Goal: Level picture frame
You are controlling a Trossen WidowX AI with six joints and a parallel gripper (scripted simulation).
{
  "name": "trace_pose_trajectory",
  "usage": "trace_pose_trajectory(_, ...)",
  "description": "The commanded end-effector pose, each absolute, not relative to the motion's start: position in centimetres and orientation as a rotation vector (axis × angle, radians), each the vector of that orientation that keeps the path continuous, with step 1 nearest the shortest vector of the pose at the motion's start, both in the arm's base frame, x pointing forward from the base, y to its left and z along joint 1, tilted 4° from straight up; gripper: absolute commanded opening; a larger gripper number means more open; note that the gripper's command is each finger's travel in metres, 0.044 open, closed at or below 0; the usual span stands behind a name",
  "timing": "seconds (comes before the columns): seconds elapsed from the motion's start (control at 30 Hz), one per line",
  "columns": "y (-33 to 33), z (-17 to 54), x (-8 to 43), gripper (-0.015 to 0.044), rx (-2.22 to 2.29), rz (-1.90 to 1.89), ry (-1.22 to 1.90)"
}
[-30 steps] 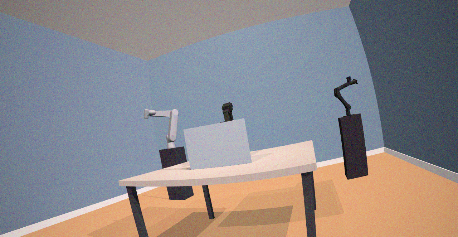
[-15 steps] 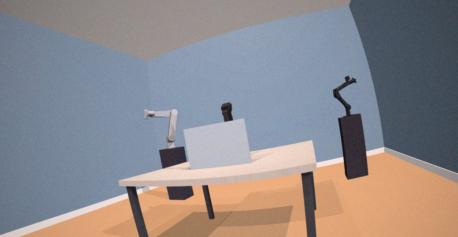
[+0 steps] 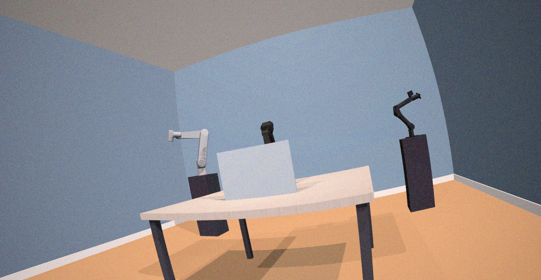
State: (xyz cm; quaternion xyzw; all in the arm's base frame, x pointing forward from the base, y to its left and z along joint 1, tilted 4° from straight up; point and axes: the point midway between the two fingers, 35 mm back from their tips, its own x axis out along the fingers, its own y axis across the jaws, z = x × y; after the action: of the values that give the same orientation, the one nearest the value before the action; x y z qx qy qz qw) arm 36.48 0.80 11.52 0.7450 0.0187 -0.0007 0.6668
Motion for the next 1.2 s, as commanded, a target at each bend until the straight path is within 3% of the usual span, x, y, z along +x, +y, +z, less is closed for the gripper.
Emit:
trace_pose_trajectory(0.0,0.9,11.5,37.2,0.026,1.675,0.0,0.044)
trace_pose_trajectory(1.17,0.9,11.5,38.7,0.026,1.675,0.001,0.043)
